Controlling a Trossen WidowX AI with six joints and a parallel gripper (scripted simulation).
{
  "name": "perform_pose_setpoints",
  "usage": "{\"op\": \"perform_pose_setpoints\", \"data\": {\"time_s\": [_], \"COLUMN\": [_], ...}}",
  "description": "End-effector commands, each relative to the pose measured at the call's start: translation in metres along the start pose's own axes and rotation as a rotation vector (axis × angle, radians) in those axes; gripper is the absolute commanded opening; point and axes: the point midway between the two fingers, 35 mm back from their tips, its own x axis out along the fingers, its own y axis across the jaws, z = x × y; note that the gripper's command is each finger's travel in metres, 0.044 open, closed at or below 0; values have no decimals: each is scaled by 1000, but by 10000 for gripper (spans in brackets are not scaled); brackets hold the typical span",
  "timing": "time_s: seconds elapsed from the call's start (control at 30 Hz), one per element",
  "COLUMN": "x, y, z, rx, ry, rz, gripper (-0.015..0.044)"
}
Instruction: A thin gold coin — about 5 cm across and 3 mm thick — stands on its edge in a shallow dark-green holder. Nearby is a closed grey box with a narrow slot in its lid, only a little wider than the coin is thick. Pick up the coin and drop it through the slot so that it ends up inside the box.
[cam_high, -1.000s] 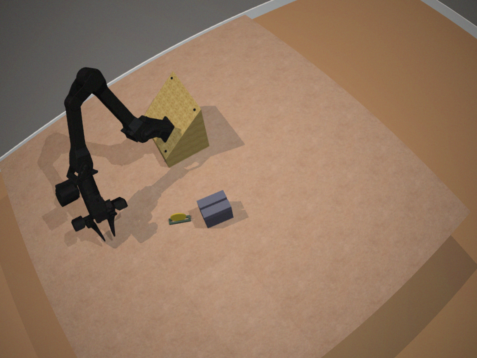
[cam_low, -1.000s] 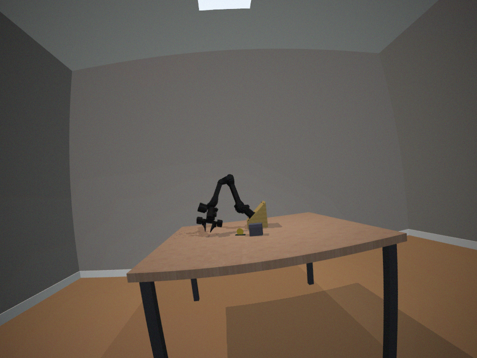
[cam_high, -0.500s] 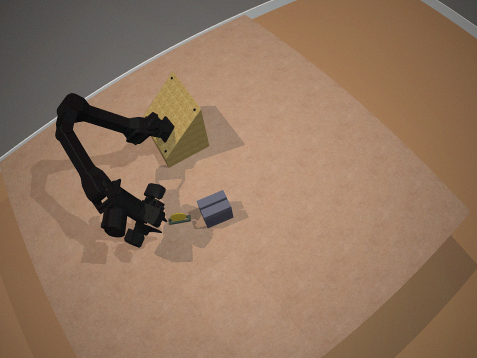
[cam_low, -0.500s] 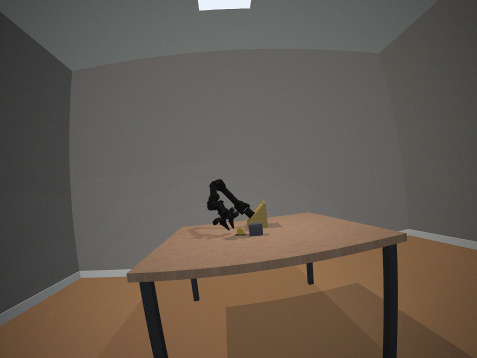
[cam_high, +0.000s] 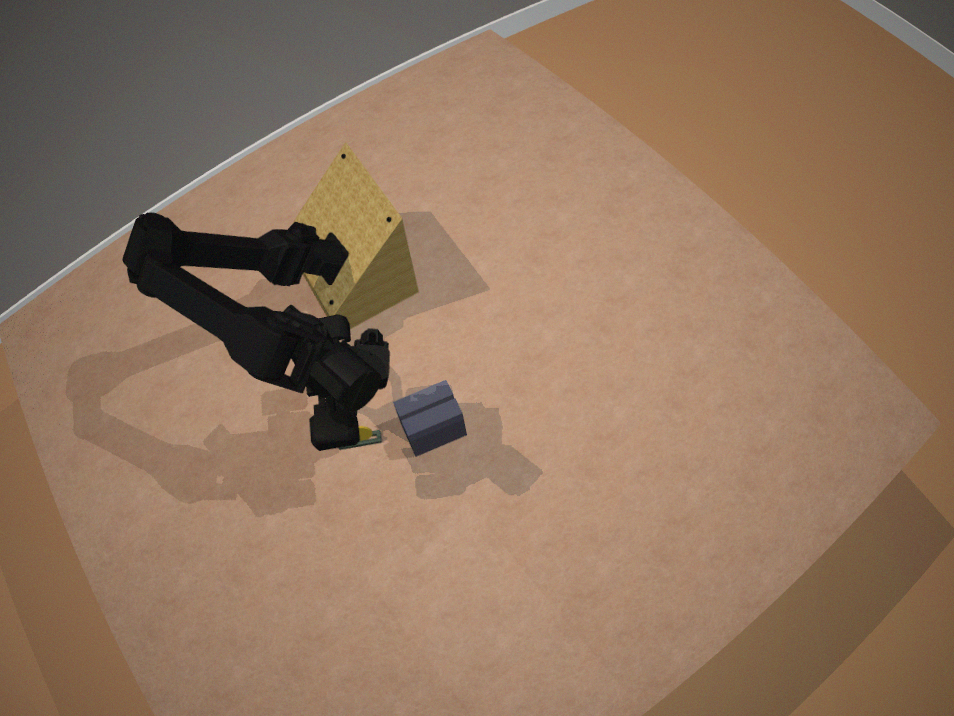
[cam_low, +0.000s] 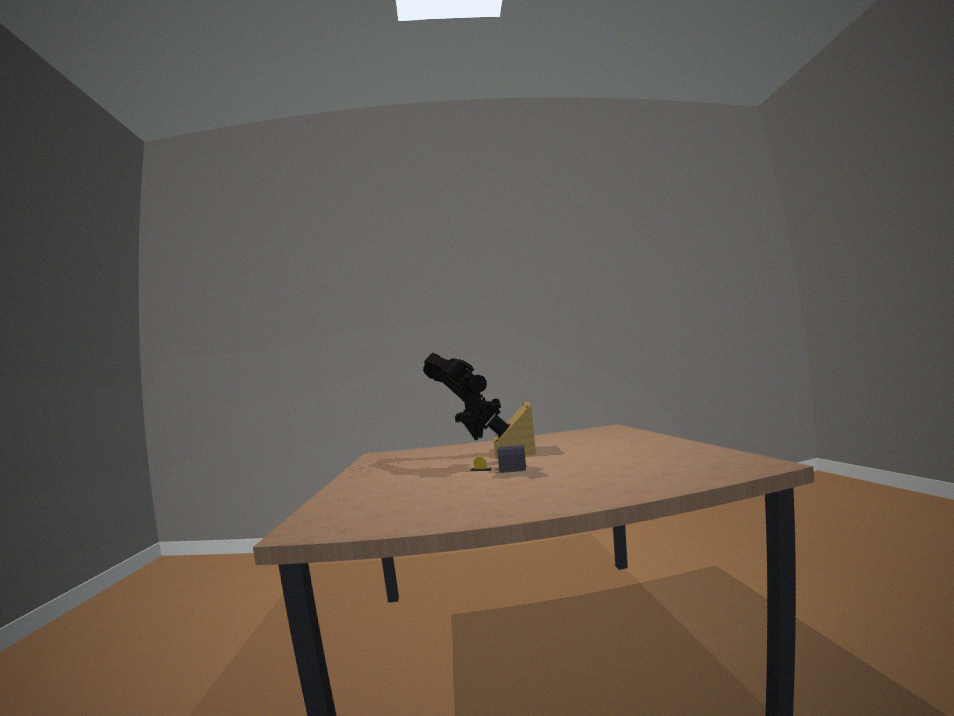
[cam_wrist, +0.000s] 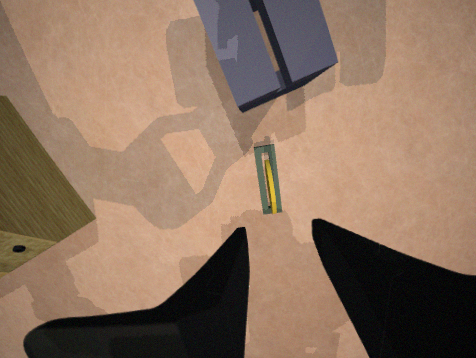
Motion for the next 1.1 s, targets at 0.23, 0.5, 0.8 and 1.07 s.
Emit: {"op": "perform_pose_setpoints", "data": {"time_s": [0.23, 0.5, 0.8, 1.07], "x": [27, 39, 48, 61], "y": [-3, -3, -3, -4], "z": [-2, -2, -3, -3], "rx": [-26, -26, -26, -26], "ry": [44, 45, 44, 44], "rz": [-24, -24, -24, -24], "gripper": [161, 161, 161, 161]}}
